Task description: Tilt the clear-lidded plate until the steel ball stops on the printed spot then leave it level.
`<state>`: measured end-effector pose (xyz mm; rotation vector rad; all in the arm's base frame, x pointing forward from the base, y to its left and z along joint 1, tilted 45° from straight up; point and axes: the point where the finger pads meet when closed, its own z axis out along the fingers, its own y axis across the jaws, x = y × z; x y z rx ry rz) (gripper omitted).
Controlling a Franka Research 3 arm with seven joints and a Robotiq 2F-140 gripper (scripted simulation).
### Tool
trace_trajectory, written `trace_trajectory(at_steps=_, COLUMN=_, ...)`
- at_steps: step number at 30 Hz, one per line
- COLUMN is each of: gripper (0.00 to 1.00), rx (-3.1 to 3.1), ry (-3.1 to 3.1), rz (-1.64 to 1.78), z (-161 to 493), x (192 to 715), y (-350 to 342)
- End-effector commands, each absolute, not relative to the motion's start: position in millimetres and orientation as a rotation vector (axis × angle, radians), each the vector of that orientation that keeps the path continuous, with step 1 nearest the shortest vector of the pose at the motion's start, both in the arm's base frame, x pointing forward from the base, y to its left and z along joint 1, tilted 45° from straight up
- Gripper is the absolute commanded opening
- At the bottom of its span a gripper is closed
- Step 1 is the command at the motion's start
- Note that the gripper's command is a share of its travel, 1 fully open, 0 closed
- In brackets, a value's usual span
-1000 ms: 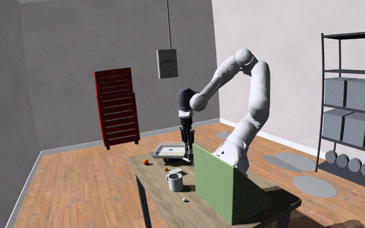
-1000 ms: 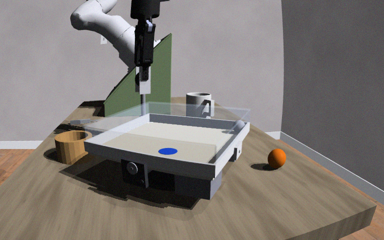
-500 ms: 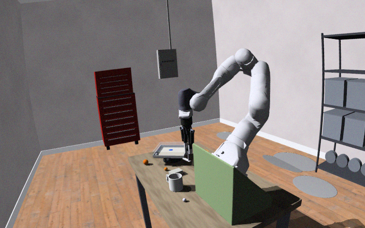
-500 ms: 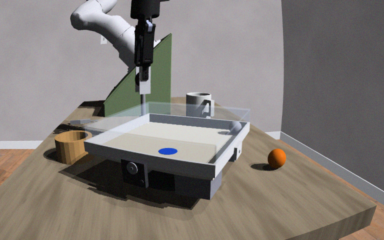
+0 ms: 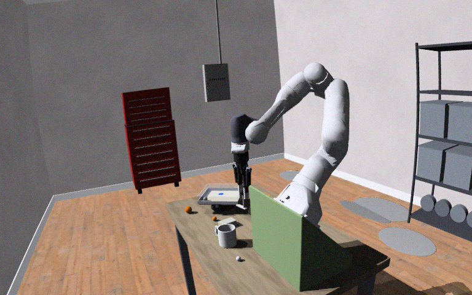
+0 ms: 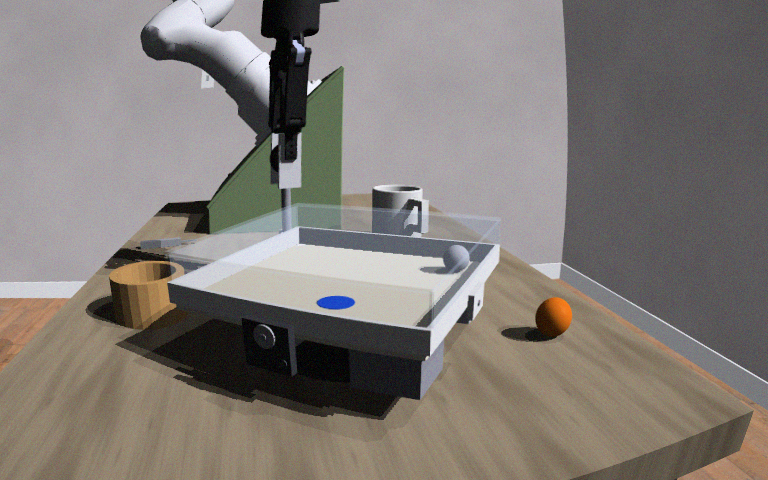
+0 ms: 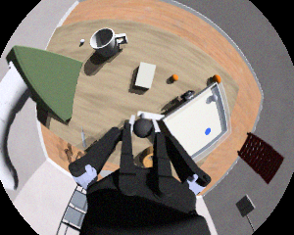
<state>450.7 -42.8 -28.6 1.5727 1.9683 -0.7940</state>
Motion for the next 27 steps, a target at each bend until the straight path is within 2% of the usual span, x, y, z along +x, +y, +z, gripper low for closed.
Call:
trace_trajectory(at_steps=1, gripper=0.00, rx=1.572, ry=1.963, rz=-0.797, z=-24.4, x=452.9, y=-45.5)
trace_trajectory(at_steps=27, gripper=0.00, rx=1.572, ry=1.963, rz=-0.797, z=-32.6, x=449.8, y=-40.5)
